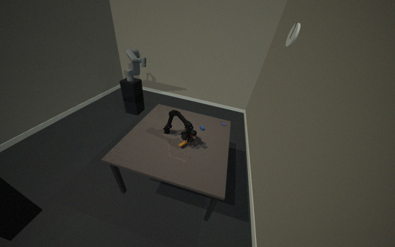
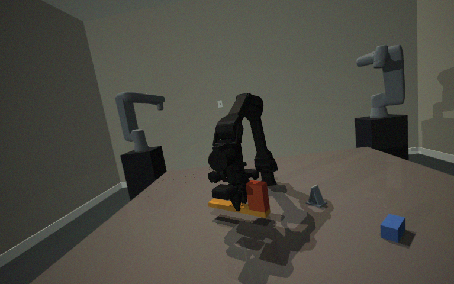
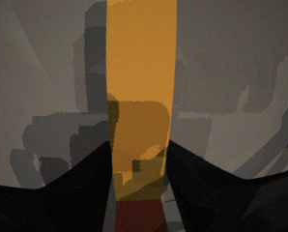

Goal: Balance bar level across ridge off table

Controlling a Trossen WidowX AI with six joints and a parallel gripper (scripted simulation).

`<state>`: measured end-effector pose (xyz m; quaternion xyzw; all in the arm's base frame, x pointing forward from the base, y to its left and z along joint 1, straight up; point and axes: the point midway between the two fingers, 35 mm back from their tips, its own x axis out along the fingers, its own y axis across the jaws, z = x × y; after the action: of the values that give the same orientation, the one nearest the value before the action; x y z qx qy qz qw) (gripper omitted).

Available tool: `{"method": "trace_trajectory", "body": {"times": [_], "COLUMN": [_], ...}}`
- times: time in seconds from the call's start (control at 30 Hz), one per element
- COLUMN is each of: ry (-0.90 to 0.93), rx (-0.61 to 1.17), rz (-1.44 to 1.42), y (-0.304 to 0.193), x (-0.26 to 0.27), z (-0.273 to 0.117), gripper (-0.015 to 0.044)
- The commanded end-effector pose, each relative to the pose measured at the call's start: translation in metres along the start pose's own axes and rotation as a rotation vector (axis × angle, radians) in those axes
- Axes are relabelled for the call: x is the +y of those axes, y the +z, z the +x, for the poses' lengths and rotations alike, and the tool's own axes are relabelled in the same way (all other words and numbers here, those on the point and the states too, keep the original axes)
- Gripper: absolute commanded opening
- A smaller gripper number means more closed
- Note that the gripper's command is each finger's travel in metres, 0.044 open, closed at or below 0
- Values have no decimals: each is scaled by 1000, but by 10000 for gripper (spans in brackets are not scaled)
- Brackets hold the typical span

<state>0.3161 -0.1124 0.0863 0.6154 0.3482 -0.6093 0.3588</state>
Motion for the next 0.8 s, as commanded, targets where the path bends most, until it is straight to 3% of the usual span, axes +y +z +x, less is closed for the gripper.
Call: {"method": "trace_trajectory", "body": {"times": [0.0, 0.77], "ry": [8, 8], "rx": [3, 5], "rz": [2, 5], "y": [0, 1], "x": [1, -4], "z": [-13, -72], "gripper": [0, 0]}}
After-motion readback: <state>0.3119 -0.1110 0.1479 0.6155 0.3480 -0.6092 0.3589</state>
